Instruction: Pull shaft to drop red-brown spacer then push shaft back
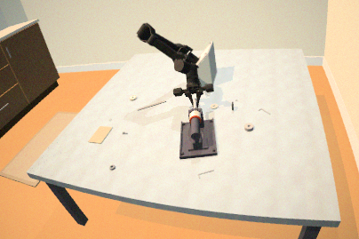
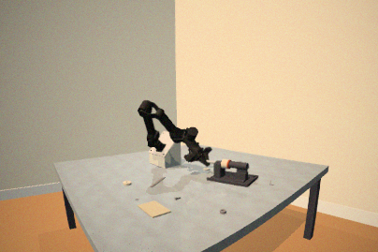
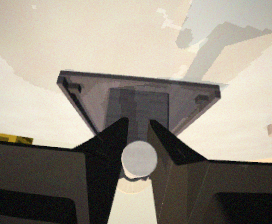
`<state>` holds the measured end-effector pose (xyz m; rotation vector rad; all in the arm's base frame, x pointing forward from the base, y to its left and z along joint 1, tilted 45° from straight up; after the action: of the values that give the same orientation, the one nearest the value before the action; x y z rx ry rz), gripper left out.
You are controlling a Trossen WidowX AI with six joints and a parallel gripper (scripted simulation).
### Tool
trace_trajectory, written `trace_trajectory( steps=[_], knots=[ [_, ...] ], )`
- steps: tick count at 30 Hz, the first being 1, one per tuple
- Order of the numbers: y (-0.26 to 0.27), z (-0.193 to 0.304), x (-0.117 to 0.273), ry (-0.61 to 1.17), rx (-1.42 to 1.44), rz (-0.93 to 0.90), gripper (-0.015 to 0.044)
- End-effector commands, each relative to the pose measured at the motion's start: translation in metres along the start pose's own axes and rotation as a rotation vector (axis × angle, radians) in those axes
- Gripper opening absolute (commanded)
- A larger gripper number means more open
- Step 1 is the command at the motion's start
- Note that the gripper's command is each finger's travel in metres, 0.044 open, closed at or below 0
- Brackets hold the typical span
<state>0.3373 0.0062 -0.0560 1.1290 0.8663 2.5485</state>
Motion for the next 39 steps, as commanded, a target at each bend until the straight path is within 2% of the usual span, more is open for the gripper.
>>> trace_trajectory(
  steps=[1,39],
  knots=[
    [0.0003,-0.0005,0.0006,0.000,-0.003,-0.001,0.0000],
    [0.0008,-0.0033,0.0034,0.000,-0.003,-0.001,0.0000]
  ],
)
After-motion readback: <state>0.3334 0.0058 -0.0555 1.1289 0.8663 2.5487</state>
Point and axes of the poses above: the point midway between the two fingers, 35 mm back from their tips, its own x axis back along the fingers, its own y axis across the jaws, z = x × y, the point moved 1 cm from there along x, back along the fingers, and after that the axes turned 12 degrees about -x, right-handed, at the moved point
